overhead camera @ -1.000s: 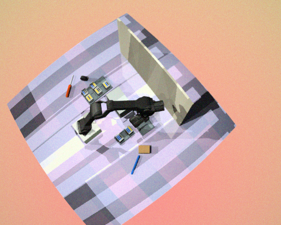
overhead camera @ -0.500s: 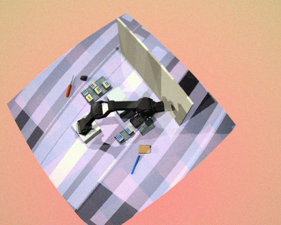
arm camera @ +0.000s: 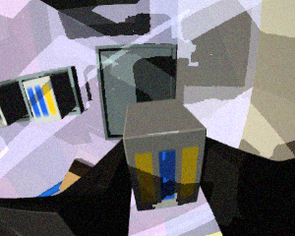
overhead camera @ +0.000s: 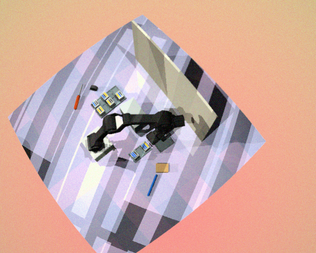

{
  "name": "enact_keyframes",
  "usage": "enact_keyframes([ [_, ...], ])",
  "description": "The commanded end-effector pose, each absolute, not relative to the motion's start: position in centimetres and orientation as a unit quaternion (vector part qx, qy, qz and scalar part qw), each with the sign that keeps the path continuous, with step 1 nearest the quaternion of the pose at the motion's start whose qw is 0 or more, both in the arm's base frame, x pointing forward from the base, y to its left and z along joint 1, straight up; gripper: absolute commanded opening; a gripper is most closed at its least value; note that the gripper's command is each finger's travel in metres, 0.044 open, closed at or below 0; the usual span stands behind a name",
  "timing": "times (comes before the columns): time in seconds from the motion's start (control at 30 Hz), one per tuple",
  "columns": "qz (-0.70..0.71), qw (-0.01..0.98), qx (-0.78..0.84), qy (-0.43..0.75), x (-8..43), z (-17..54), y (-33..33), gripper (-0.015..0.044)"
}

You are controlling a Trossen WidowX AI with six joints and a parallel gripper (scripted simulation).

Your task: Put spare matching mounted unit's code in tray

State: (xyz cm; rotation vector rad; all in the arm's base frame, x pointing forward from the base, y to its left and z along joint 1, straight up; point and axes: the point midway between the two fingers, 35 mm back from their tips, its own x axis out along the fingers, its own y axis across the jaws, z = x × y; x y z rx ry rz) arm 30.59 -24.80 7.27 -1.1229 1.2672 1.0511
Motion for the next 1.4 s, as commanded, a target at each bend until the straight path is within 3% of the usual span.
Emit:
enact_keyframes([
  [0.0, 0.448, 0.54, -0.47, 0.535, 30.4, 6.4, -24.7, 0.0],
  [1.37, 0.448, 0.54, -0.47, 0.535, 30.4, 2.3, -24.7, 0.0],
])
